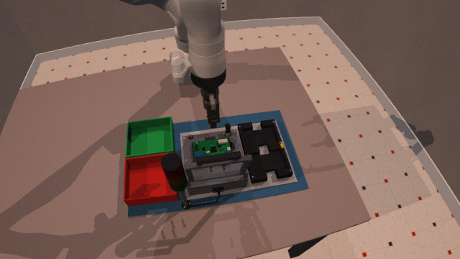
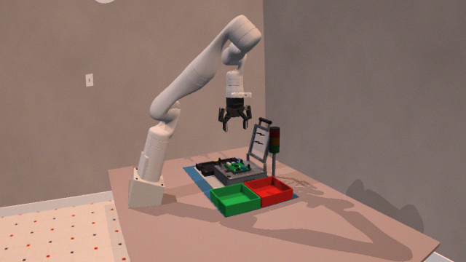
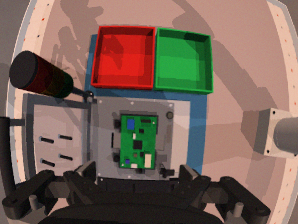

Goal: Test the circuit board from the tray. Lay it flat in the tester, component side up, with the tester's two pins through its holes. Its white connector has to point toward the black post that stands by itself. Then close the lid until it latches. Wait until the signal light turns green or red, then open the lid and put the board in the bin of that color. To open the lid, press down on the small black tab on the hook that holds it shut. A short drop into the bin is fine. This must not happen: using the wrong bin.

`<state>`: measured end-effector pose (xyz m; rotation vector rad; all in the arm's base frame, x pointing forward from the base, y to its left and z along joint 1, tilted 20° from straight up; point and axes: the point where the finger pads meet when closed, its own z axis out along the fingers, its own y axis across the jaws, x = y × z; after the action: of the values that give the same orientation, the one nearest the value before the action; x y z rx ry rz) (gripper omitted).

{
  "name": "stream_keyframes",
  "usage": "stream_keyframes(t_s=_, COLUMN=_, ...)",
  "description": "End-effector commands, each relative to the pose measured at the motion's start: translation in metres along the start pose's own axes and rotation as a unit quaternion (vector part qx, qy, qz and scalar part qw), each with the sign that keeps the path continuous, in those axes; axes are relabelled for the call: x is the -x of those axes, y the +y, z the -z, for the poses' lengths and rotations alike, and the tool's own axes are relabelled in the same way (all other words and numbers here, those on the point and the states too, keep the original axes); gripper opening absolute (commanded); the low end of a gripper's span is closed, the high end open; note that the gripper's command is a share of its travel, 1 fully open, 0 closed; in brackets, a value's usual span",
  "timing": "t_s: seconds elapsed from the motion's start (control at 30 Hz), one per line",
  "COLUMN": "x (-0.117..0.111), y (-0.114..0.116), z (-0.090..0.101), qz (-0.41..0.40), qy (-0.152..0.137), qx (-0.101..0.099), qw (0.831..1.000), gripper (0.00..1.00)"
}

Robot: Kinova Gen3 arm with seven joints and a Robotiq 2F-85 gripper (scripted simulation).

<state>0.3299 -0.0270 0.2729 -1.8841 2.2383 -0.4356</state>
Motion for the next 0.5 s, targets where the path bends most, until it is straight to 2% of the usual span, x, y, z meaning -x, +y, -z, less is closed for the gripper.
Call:
stream_keyframes(t_s=0.0, x=-0.002, y=-0.002, z=0.009, qz=-0.005, qy=0.000, qx=-0.002, qw=1.000, gripper=1.00)
stream_keyframes(t_s=0.47, x=-0.002, y=-0.002, z=0.043, qz=-0.005, qy=0.000, qx=-0.002, qw=1.000, gripper=1.00)
